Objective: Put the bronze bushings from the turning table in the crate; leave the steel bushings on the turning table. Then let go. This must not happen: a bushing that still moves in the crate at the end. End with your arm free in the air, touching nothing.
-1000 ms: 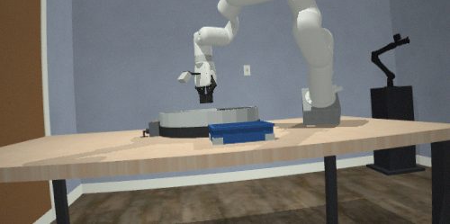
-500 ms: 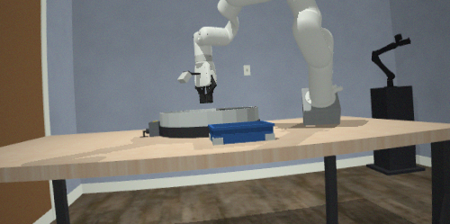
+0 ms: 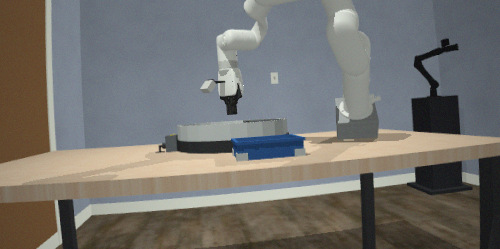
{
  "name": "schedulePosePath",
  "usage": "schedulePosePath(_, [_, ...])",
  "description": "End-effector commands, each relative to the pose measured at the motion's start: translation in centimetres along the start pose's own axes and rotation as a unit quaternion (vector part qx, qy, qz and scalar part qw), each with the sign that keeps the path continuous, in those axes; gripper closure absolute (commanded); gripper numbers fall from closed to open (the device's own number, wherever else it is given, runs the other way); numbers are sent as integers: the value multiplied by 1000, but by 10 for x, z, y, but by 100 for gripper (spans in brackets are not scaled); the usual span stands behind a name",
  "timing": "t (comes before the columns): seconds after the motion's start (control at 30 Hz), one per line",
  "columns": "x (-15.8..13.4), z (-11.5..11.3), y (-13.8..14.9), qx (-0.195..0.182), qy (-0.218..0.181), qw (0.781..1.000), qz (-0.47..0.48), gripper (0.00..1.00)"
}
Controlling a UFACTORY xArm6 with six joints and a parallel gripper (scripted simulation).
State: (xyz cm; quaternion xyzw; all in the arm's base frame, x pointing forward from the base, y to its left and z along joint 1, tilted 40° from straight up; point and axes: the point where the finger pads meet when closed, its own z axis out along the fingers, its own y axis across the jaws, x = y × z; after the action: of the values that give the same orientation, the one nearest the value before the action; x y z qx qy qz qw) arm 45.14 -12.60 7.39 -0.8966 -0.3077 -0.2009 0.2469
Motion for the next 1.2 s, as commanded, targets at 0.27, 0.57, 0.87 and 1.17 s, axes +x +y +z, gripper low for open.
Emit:
schedulePosePath(0.27, [-33, -3, -41, -53, -92, 985, -138, 90])
schedulePosePath(0.57, [-59, -3, -74, -91, -162, 952, -243, 90])
schedulePosePath(0.87, [-82, -3, -103, -121, -221, 912, -323, 90])
schedulePosePath(1.17, [-103, -4, -129, -148, -272, 863, -398, 90])
